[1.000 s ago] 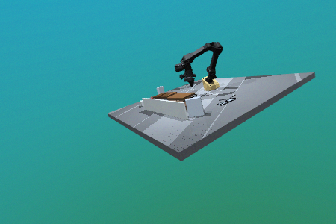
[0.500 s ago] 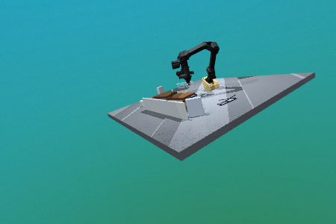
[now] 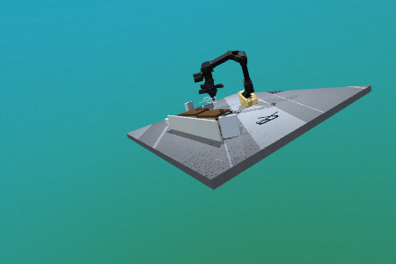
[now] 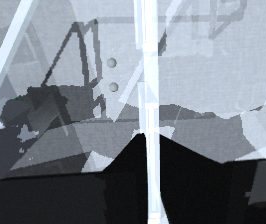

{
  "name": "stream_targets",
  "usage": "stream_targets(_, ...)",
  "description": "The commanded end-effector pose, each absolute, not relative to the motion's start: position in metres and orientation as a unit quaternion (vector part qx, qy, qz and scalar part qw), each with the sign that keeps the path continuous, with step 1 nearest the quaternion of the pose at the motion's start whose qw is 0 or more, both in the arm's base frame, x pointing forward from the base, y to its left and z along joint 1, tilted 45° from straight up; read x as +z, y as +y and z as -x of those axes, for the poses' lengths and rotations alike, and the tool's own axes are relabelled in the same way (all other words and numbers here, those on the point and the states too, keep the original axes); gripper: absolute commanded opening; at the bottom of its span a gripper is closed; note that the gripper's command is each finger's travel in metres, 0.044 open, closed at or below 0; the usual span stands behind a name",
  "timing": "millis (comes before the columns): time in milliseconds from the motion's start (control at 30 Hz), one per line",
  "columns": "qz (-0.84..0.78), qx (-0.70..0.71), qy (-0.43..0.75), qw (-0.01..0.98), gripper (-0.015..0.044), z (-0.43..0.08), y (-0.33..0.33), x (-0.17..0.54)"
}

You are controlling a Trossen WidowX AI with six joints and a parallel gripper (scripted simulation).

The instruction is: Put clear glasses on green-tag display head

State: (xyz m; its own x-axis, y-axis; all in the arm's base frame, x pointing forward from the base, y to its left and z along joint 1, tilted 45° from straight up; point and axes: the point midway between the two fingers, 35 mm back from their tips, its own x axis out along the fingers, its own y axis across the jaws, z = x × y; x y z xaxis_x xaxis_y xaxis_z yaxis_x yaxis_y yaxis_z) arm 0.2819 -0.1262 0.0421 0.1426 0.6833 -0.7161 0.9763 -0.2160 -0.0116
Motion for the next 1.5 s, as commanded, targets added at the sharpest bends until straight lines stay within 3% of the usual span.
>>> stream_targets(0, -0.731, -0.345, 0.556, 0.194, 0.0, -0.285, -0.141, 0.03)
stream_targets(700, -0.752, -0.519, 0.399, -0.077, 0.0, -0.284, -0.21, -0.049)
stream_targets(1467, -0.753, -0.519, 0.398, -0.08, 0.0, -0.293, -0.168, -0.092)
